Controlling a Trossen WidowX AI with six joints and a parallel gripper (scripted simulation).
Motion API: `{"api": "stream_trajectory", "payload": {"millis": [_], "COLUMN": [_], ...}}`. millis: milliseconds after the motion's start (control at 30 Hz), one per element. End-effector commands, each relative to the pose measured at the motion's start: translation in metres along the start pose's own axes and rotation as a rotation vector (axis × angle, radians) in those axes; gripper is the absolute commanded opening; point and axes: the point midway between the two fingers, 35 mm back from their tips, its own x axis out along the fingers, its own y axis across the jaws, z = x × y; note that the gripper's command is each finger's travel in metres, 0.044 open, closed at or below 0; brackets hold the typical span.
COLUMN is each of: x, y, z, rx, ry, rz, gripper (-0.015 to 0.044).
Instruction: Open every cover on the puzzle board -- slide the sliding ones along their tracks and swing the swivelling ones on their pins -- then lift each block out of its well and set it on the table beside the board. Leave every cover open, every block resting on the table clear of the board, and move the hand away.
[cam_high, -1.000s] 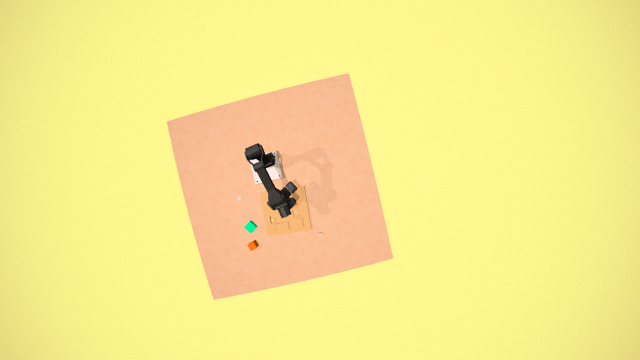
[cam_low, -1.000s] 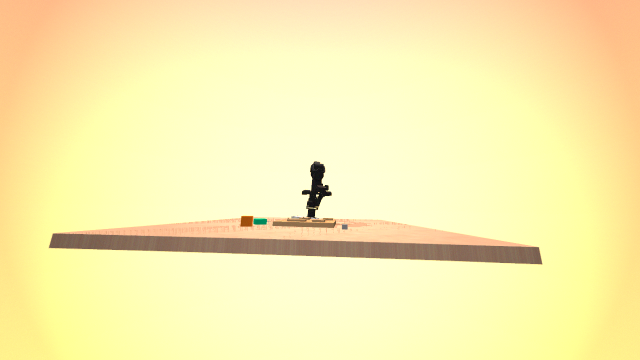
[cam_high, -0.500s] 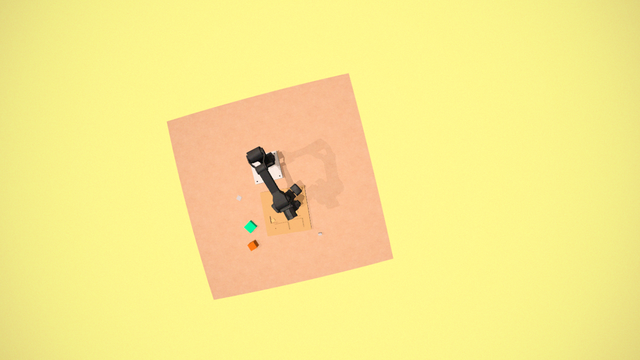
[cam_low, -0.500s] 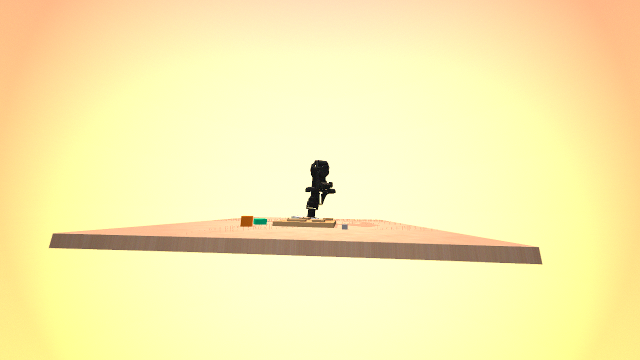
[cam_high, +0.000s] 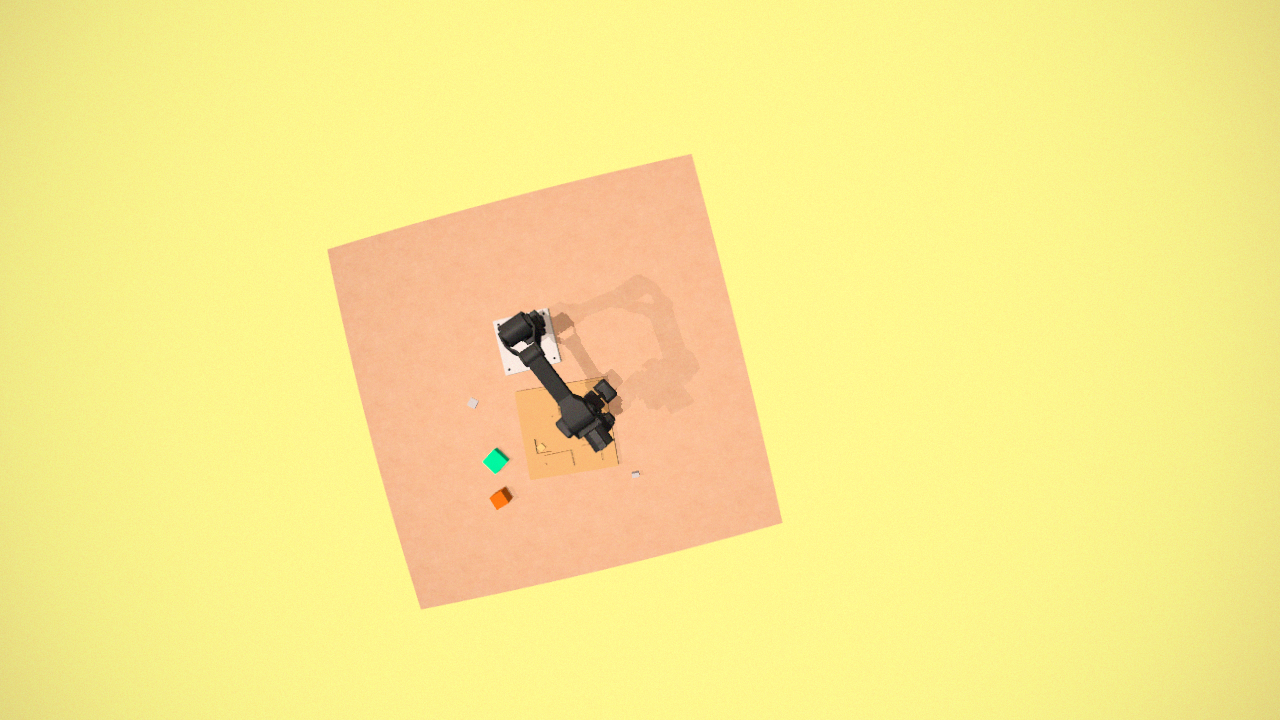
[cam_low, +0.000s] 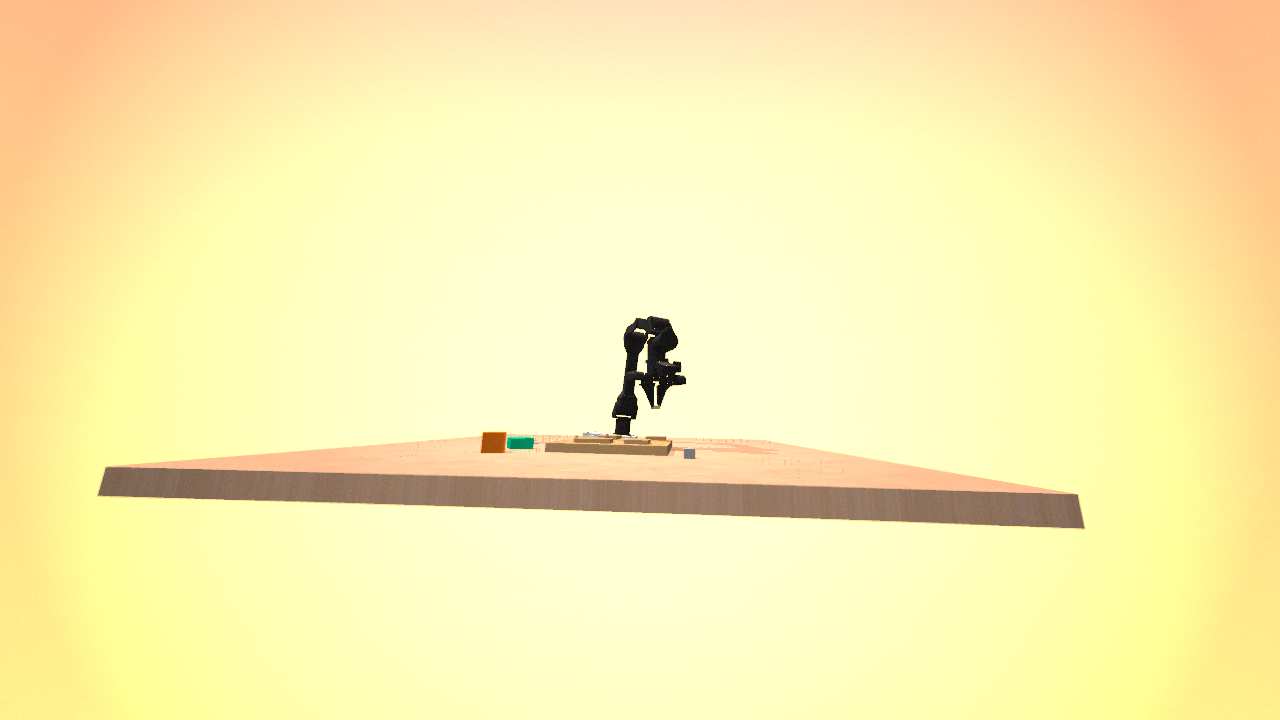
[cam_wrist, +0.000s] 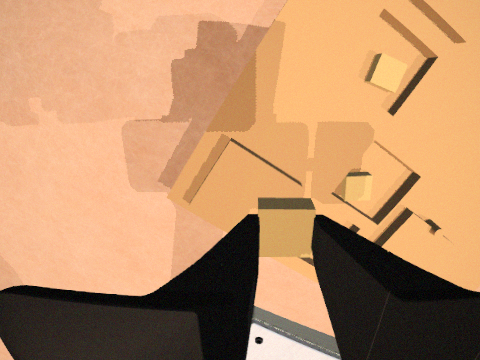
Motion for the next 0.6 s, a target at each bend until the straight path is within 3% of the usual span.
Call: {"api": "stream_trajectory", "payload": {"millis": [0, 567], "x": [-0.001, 0.002], "y": [0.009, 0.056], "z": [0.013, 0.057], "rx": [0.002, 0.002], "ry": [-0.002, -0.006], "rz": [0.001, 0.006], "gripper": [0.0080, 0.0080]}}
